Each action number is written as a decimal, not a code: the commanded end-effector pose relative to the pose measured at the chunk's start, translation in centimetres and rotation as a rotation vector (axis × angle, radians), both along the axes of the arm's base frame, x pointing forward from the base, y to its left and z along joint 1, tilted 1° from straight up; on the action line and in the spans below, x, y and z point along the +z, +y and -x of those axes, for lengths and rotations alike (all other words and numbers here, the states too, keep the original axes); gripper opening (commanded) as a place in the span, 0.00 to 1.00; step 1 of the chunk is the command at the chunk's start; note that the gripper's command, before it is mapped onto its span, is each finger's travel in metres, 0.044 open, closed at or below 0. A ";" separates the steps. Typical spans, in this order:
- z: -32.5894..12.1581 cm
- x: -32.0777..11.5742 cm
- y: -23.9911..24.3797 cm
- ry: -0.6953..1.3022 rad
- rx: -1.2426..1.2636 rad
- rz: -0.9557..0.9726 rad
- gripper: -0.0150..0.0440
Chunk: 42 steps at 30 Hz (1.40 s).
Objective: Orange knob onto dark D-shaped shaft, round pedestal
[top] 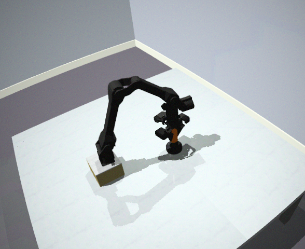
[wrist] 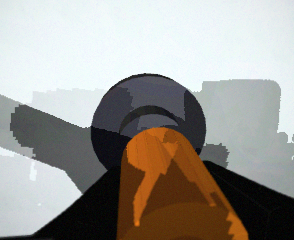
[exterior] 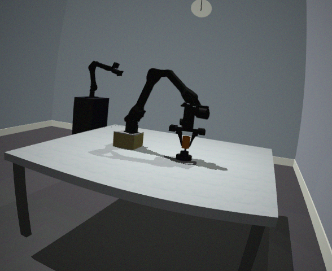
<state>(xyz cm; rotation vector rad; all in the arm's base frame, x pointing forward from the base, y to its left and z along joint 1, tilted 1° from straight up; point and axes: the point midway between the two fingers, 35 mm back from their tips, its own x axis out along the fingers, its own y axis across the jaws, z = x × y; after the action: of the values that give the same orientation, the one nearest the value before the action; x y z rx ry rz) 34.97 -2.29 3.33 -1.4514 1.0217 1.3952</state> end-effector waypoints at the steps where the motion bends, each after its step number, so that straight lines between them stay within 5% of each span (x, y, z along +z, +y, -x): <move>1: -0.1 0.1 -0.1 -0.002 -0.556 -0.024 0.25; 21: 0.6 0.2 0.0 0.002 -1.855 -0.080 0.25; 42: 0.6 0.1 0.2 0.003 -1.915 -0.083 0.25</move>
<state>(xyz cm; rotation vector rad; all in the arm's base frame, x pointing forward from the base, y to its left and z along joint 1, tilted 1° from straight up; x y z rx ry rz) 34.25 -2.14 3.38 0.0133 1.5289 -0.0084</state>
